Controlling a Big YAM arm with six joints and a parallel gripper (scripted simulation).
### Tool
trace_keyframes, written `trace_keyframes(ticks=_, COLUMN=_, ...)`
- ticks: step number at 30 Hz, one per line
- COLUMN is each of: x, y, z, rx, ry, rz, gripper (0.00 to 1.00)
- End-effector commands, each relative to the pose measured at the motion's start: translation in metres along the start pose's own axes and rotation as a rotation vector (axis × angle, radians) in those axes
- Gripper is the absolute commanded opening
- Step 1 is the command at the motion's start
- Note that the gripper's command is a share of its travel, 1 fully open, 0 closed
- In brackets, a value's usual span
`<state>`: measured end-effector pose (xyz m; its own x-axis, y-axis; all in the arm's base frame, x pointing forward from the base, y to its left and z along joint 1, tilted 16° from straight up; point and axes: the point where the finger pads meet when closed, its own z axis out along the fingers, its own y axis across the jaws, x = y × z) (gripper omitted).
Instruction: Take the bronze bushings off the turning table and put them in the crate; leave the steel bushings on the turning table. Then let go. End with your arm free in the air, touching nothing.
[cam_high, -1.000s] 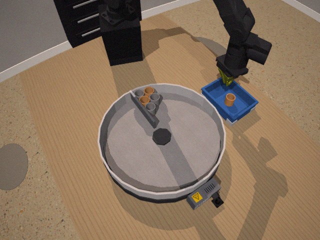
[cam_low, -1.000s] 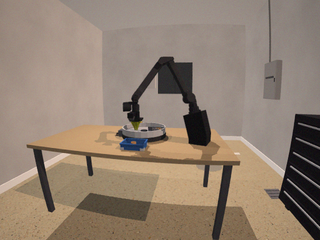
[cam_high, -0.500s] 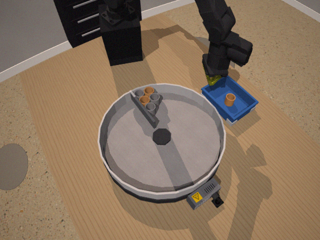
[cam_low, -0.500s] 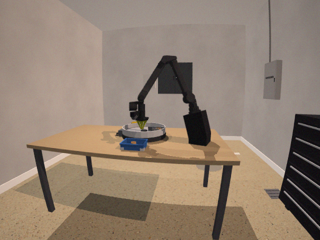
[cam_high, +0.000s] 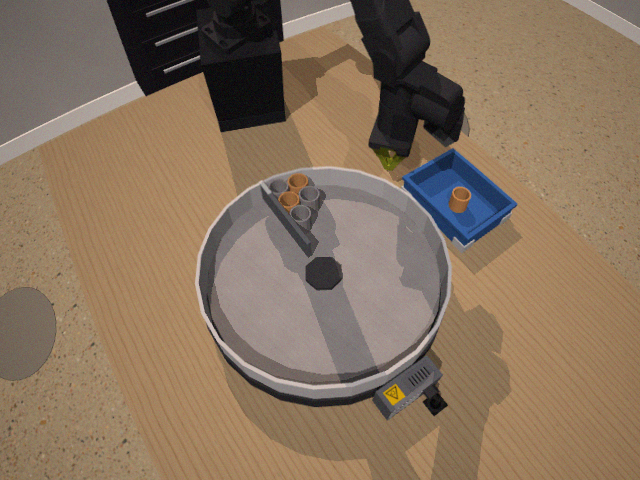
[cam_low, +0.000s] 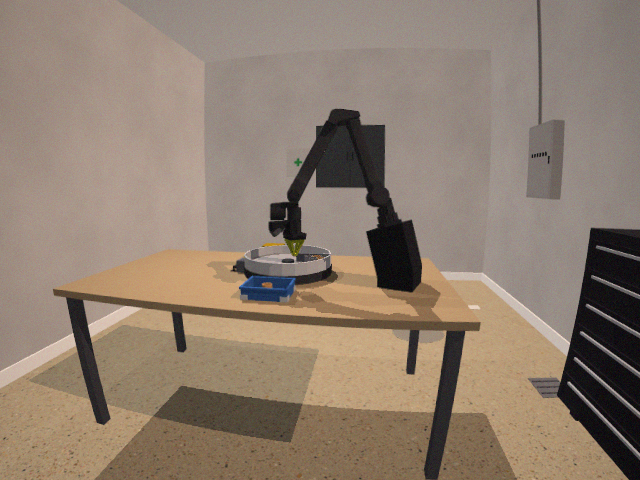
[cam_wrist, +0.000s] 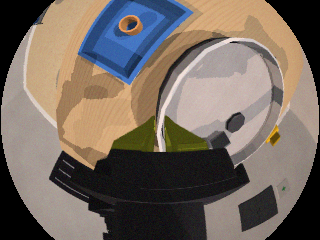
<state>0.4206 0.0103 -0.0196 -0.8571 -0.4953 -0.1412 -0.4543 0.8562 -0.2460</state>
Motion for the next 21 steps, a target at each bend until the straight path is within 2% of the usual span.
trace_keyframes(ticks=1, x=0.007, y=-0.013, z=-0.007, rx=0.015, ry=-0.035, rz=0.165, gripper=0.12)
trace_keyframes(ticks=7, x=0.033, y=-0.02, z=-0.006, rx=0.014, ry=-0.035, rz=0.342, gripper=0.12)
trace_keyframes(ticks=9, x=0.033, y=-0.02, z=-0.006, rx=0.014, ry=-0.035, rz=0.342, gripper=0.12)
trace_keyframes(ticks=11, x=0.047, y=-0.024, z=-0.005, rx=0.013, ry=-0.035, rz=0.441, gripper=0.12)
trace_keyframes(ticks=21, x=0.091, y=-0.036, z=-0.004, rx=0.012, ry=-0.034, rz=0.742, gripper=0.12)
